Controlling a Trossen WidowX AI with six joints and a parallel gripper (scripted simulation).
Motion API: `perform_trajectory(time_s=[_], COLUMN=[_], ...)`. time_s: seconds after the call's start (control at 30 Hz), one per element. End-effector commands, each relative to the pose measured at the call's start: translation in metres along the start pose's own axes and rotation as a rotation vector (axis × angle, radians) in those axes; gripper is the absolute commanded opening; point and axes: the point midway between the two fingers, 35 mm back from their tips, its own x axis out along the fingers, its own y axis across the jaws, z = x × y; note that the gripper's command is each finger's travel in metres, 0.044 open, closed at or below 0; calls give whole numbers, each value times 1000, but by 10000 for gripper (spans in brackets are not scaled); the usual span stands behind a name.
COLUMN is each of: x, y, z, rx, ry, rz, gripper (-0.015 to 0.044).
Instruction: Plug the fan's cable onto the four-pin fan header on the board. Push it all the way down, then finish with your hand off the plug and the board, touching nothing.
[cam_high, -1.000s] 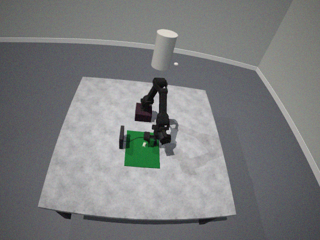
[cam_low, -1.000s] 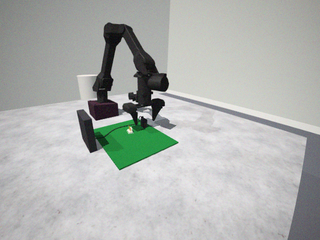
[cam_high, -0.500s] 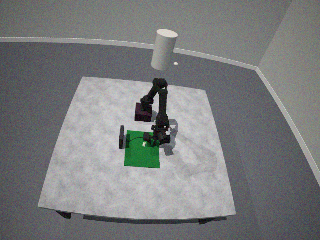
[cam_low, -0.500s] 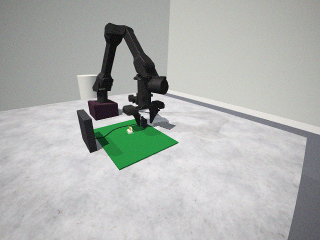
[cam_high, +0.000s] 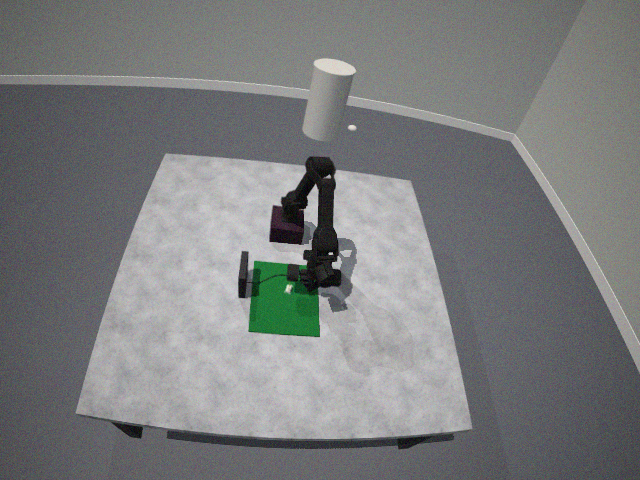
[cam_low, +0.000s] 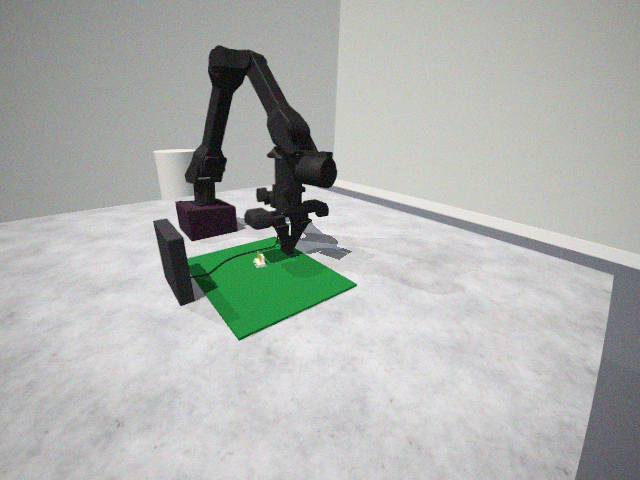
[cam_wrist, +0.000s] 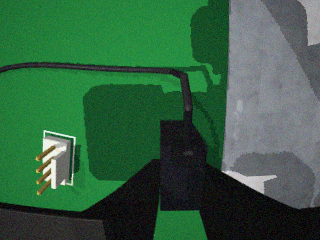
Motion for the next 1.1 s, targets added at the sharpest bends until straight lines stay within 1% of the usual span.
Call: perform_trajectory(time_s=[0.0,0.07,0.23,0.47,1.07], x=[-35,-46,-45,-44,-45], y=[-1,-1,1,76,79], z=[-2,-2,-3,-5,-9], rx=[2,3,7,183,187], ry=[11,11,11,12,12], rz=[1,2,2,7,7], gripper=[0,0,0,0,0])
